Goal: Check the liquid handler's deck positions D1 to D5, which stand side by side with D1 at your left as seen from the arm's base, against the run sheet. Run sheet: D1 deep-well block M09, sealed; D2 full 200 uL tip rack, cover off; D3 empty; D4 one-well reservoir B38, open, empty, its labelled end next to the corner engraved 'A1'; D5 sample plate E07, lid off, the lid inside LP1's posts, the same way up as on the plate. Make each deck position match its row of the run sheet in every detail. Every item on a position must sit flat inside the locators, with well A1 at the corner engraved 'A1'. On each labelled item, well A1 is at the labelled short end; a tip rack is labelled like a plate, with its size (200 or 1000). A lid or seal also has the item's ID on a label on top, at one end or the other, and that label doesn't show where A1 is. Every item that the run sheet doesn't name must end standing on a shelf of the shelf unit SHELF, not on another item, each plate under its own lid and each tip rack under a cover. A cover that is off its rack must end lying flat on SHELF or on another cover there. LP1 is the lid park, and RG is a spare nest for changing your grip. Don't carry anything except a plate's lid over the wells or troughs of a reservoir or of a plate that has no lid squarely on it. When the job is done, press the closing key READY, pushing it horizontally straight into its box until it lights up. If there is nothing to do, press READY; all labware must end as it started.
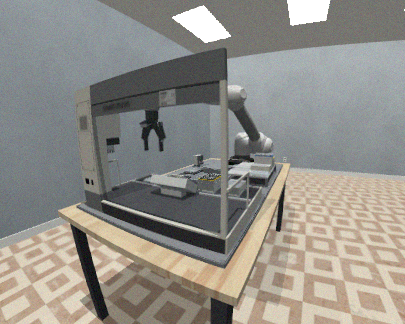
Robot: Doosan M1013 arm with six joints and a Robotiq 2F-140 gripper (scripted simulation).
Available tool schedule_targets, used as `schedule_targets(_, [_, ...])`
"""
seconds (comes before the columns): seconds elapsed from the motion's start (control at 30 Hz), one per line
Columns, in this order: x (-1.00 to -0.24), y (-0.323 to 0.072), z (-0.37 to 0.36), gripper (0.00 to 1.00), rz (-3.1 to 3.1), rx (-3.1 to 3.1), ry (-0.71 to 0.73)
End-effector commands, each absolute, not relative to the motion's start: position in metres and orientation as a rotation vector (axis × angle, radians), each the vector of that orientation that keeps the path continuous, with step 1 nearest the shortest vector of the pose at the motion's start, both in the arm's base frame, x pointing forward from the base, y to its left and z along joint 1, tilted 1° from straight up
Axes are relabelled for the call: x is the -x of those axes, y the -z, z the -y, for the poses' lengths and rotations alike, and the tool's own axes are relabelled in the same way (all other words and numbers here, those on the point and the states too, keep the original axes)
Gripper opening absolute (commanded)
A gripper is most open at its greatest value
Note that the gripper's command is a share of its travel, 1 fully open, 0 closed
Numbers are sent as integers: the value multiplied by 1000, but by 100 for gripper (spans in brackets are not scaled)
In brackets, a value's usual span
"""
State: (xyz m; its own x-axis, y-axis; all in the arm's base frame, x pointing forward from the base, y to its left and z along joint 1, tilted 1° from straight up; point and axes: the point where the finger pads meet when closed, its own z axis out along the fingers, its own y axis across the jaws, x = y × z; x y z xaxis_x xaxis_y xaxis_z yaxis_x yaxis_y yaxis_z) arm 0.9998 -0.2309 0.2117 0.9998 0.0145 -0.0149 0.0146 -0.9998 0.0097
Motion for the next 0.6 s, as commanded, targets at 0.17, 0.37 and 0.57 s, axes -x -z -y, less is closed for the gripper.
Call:
schedule_targets(0.17, [-1000,-232,229,79,-25,-3129,16])
schedule_targets(0.37, [-1000,-241,229,79,-25,-3129,17])
schedule_targets(0.57, [-1000,-250,229,79,-26,-3129,18])
